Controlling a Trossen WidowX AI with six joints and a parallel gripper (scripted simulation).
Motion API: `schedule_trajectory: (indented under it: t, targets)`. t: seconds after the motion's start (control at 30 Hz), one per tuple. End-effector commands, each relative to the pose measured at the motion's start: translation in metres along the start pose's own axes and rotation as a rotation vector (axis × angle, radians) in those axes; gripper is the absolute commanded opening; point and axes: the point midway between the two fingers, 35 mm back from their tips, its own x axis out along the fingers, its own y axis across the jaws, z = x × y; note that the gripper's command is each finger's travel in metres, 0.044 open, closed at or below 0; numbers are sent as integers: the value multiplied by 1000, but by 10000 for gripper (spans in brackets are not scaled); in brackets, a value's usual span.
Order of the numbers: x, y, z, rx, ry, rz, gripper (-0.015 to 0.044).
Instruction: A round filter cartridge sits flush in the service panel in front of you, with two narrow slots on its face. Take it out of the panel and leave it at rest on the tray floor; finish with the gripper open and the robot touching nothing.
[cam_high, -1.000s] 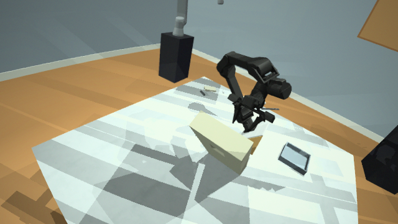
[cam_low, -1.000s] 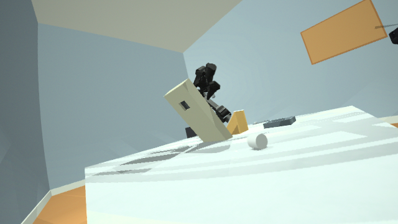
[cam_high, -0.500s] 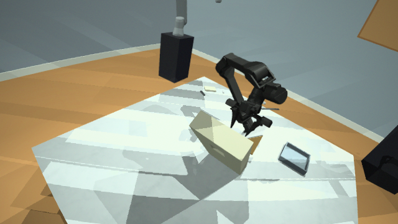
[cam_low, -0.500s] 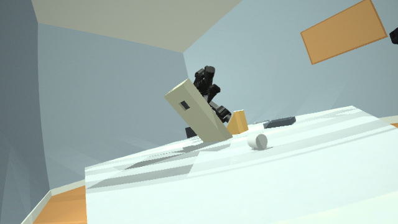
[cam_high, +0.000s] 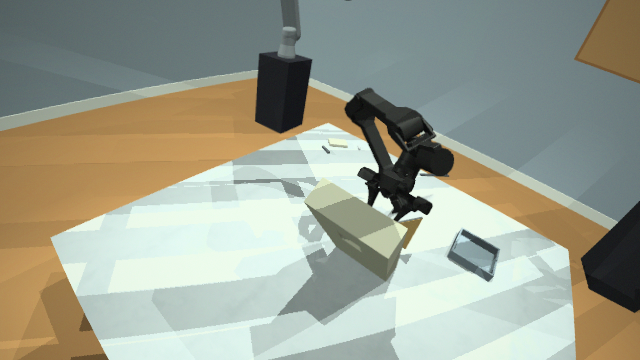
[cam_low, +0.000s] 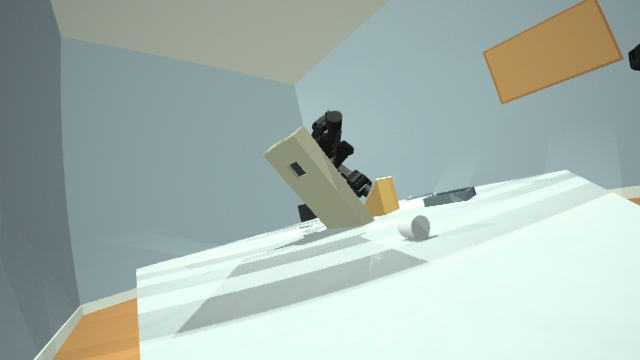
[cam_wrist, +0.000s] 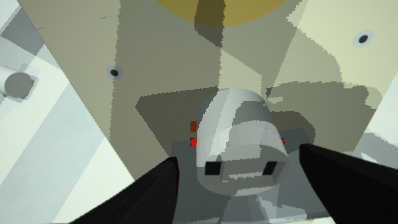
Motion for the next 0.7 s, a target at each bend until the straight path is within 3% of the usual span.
schedule_trajectory:
  t: [0.0, 0.13, 0.67]
  targets:
    - [8, -2, -1, -4, -1, -5, 305]
    - [10, -2, -1, -4, -1, -6, 305]
    - [7, -1, 0, 1, 0, -2, 198]
